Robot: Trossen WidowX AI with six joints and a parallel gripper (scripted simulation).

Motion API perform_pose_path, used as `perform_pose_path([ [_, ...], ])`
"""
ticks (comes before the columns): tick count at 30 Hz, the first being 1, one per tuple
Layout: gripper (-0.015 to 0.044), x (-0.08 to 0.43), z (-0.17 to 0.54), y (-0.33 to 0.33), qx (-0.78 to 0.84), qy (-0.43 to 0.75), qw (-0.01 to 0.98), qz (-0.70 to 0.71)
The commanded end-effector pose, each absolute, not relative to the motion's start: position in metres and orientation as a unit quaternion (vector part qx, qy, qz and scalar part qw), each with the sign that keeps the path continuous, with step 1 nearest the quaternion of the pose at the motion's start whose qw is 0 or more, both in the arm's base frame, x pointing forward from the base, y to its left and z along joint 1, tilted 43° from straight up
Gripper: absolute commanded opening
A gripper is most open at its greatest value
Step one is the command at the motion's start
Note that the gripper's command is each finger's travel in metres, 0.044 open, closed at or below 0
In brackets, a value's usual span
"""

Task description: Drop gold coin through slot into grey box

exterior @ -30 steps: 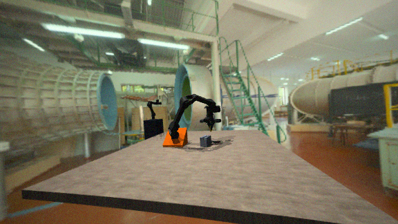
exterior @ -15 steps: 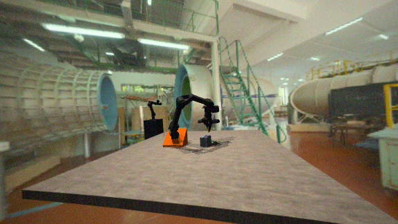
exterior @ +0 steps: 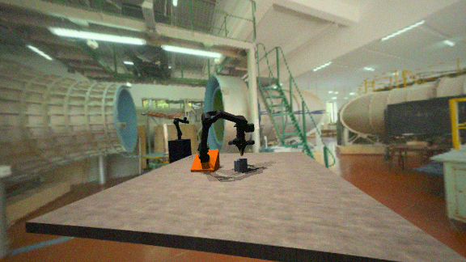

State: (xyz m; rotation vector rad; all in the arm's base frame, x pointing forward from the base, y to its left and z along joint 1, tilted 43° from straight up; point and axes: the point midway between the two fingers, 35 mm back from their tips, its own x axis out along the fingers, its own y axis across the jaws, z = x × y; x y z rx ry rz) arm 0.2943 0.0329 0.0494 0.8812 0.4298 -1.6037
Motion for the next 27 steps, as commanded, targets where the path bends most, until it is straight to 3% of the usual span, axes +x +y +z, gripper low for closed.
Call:
perform_pose_path([
  [1,0.0,0.2882,0.0551,0.0251,0.378,0.184,0.591,-0.689],
  [27,0.0,0.2819,0.0591,0.0186,0.377,0.185,0.59,-0.689],
])
